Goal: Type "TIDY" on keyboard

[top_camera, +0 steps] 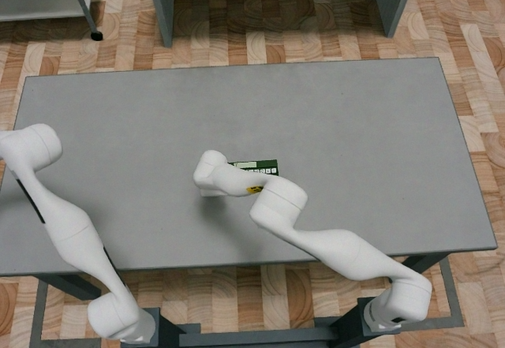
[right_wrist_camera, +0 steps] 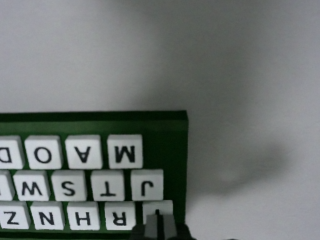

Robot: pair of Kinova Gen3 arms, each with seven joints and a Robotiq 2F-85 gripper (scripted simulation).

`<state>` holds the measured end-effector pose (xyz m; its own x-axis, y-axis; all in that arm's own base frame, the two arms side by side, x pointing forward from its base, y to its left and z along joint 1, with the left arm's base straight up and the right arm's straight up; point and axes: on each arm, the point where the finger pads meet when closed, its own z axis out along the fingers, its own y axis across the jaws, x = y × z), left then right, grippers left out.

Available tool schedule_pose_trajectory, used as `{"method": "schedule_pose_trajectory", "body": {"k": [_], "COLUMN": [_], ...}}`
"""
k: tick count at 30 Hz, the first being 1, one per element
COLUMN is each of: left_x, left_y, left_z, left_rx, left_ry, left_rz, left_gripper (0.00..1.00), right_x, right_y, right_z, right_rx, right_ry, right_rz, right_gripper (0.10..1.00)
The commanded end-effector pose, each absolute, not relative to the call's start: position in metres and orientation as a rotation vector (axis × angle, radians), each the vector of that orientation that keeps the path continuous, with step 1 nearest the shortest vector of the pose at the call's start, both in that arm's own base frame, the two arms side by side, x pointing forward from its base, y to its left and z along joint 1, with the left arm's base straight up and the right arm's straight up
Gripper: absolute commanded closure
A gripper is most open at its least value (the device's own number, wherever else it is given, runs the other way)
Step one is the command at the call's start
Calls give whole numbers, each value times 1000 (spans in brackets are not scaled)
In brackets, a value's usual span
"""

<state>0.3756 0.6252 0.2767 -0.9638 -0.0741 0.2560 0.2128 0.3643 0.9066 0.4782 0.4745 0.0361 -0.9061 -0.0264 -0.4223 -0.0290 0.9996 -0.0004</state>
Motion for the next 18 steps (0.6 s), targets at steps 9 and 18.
{"method": "schedule_pose_trajectory", "body": {"k": [9, 18], "left_x": [333, 309], "left_y": [631, 633], "left_z": [273, 269], "left_rx": [12, 90], "left_ry": [-2393, -2407], "left_rz": [-1561, -1517], "left_gripper": [1, 1], "right_x": [480, 480], "right_y": [476, 475], "right_z": [35, 49], "right_rx": [-44, -40], "right_ry": [2702, 2704], "right_rz": [15, 11], "right_gripper": [1000, 1000]}}
